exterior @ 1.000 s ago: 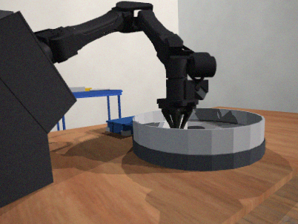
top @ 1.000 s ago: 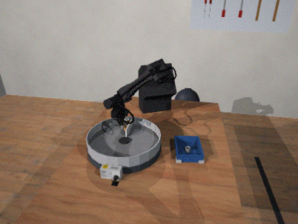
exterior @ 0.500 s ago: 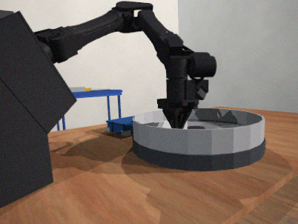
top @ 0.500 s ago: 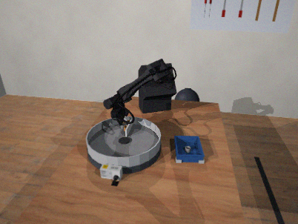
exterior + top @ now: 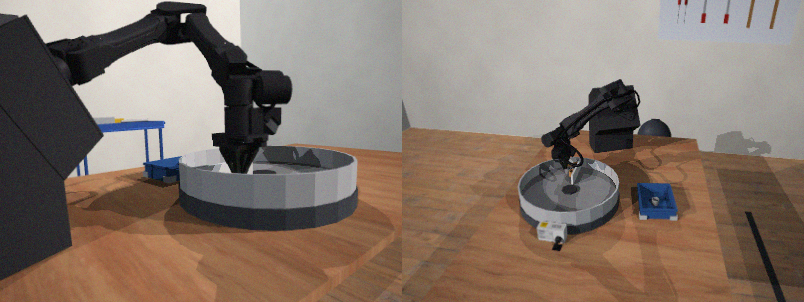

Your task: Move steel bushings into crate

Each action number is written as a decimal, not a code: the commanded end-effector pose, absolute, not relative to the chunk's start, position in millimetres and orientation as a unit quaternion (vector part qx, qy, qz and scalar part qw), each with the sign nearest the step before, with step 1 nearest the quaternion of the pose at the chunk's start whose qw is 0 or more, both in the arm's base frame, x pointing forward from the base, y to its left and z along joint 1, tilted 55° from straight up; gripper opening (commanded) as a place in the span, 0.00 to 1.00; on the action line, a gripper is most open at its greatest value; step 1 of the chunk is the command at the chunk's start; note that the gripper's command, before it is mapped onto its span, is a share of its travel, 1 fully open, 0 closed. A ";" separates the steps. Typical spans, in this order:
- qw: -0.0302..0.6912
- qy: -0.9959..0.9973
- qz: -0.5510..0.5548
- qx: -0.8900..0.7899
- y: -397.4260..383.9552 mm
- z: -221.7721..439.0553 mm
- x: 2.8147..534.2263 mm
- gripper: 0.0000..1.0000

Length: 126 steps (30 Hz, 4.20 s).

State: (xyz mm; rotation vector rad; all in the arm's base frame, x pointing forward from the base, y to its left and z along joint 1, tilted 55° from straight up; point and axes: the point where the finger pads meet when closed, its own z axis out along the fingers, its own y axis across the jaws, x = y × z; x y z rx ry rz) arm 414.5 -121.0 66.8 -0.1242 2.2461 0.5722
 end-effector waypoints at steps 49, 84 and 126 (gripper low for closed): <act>0.416 0.883 0.214 -0.051 -166.0 130.0 359.1 0.00; 0.415 0.883 0.214 -0.050 -166.2 130.3 358.7 0.00; 0.404 0.886 0.222 -0.048 -70.9 161.4 340.2 0.00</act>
